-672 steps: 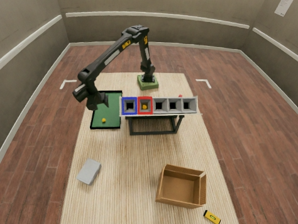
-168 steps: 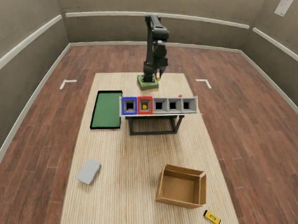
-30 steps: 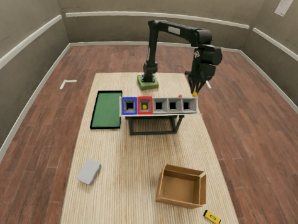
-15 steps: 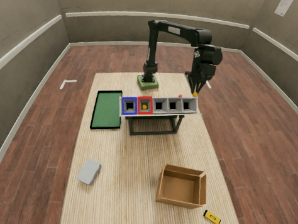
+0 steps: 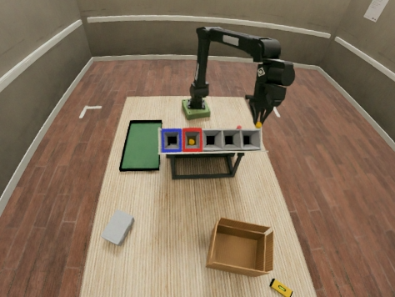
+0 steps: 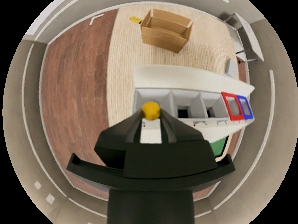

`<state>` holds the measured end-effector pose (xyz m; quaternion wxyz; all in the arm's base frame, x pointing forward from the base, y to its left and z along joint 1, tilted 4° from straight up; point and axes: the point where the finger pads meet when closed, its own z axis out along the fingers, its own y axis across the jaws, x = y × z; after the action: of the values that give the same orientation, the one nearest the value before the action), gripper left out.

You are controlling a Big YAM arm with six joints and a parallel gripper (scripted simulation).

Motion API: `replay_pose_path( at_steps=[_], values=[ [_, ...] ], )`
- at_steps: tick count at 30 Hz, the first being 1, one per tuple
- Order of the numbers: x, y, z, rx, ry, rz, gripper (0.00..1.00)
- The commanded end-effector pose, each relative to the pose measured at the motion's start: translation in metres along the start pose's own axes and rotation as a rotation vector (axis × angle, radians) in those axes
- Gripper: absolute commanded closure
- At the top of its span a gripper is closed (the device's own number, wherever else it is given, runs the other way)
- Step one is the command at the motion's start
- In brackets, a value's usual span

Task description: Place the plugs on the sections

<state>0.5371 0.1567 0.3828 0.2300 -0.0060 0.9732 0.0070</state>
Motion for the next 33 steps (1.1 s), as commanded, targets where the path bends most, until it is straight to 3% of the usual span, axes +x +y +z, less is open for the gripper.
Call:
replay_pose_path(
  at_steps=[1,33],
  values=[
    [-0.015,-0.007,-0.018,-0.008,-0.06,0.008,1.0],
    [-0.026,-0.011,-0.027,-0.007,-0.06,0.007,1.0]
  ],
)
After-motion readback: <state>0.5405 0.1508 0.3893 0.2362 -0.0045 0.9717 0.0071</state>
